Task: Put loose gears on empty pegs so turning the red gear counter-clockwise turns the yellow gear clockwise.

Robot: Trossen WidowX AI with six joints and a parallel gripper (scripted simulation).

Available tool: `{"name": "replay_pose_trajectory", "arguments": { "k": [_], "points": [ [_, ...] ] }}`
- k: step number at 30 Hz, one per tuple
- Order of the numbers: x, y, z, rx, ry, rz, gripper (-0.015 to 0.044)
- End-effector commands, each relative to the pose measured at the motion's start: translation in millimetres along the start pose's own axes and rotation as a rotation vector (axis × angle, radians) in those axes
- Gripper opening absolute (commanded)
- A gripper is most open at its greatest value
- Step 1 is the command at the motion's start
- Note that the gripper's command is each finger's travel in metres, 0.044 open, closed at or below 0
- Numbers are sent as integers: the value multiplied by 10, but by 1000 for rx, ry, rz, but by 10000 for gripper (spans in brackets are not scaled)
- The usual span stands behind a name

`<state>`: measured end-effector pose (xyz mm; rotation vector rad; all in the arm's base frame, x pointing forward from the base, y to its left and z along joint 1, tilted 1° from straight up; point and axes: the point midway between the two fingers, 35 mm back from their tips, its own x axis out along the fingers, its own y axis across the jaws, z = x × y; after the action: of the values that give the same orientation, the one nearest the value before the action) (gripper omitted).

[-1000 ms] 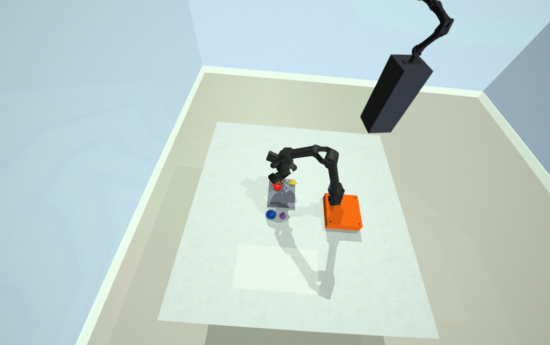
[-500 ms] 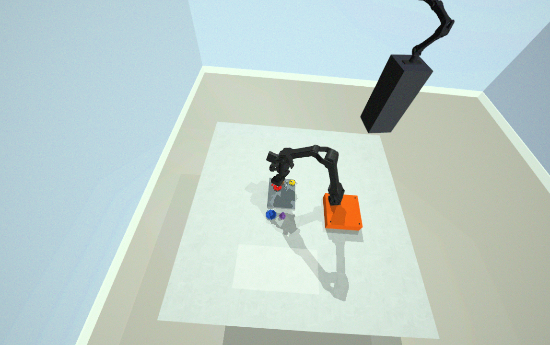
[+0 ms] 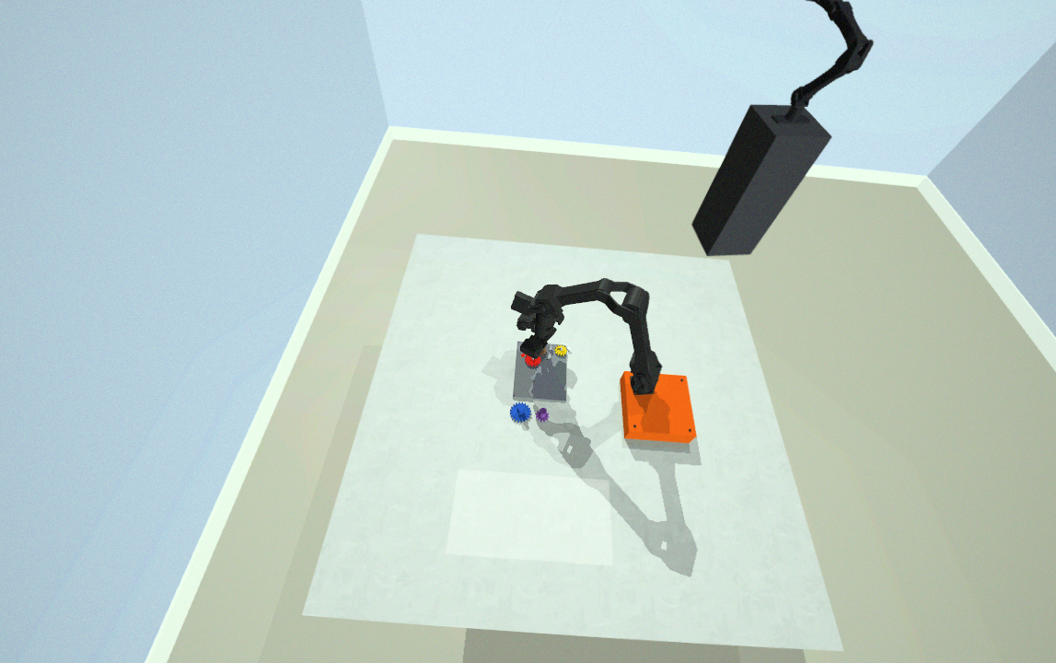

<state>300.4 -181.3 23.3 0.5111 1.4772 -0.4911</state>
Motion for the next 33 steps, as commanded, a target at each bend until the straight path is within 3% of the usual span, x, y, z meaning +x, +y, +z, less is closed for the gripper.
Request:
{"name": "replay_pose_trajectory", "arguments": {
  "k": [1,10,16,28,33],
  "points": [
    [10,2,-2,79,-1,-1,0],
    [25,-9,-4,325,-1,0,0],
    [6,-6,-5,247,-1,-1,140],
    [-469,-3,-4,134,-1,-1,140],
    [-375,354,-100,75,-1,11,271]
  ]
}}
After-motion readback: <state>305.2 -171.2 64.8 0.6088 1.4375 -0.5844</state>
